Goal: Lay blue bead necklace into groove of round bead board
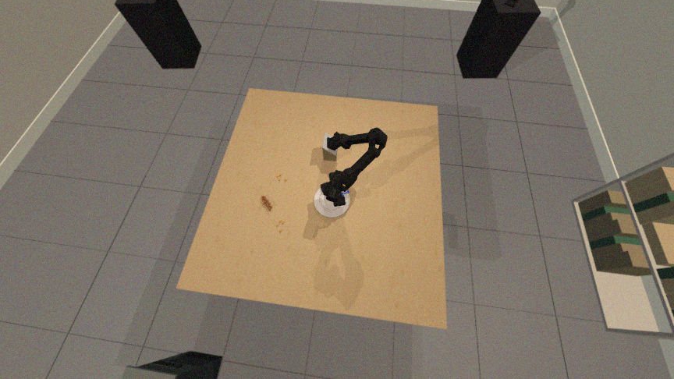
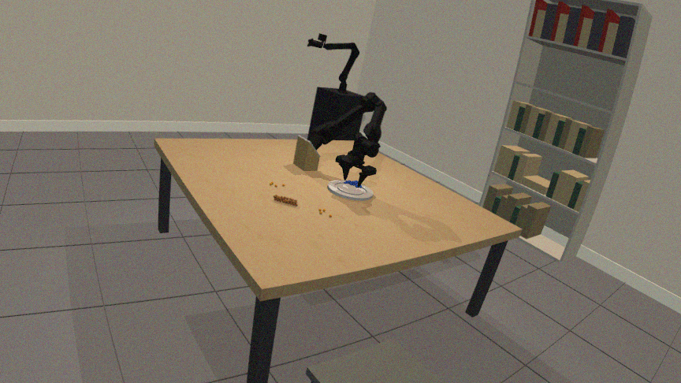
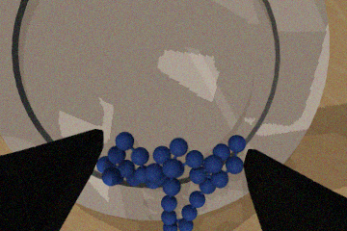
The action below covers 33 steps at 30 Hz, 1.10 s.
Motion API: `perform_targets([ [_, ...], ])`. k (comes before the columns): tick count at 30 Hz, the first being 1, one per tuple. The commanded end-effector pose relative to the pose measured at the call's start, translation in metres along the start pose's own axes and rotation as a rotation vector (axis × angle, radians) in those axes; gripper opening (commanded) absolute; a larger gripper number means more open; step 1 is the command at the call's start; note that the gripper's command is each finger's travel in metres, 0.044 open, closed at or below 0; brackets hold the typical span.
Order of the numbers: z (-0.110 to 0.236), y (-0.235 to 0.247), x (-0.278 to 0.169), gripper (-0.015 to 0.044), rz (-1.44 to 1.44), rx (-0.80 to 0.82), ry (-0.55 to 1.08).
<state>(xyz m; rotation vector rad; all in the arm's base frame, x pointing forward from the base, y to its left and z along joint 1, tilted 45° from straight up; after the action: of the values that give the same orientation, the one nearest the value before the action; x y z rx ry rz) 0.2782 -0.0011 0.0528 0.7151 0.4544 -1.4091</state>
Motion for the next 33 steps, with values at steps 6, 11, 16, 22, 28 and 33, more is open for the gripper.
perform_targets([
  [6,0.0105,-0.0012,0.0004,0.044,-0.004,0.0,0.002],
  [11,0.017,-0.0015,0.0003,0.044,0.001,0.006,-0.001],
  [16,0.017,-0.0015,0.0003,0.044,0.001,0.006,-0.001],
  [22,0.017,-0.0015,0.0003,0.044,0.001,0.006,-0.001],
  [28,0.017,-0.0015,0.0003,0.044,0.001,0.006,-0.001],
  [33,0.017,-0.0015,0.0003,0.044,0.001,0.006,-0.001],
])
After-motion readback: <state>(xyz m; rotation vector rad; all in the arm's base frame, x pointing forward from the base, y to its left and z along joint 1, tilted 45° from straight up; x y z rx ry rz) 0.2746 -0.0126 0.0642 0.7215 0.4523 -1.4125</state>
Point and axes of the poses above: the point midway between the two fingers, 35 mm back from their tips, its own z axis back along the fingers, its own y axis across the jaws, x = y × z, the point moved 5 cm from there along z, back along the fingers, and after that the axes turned 2 degrees about -z, right-handed, at the moved point
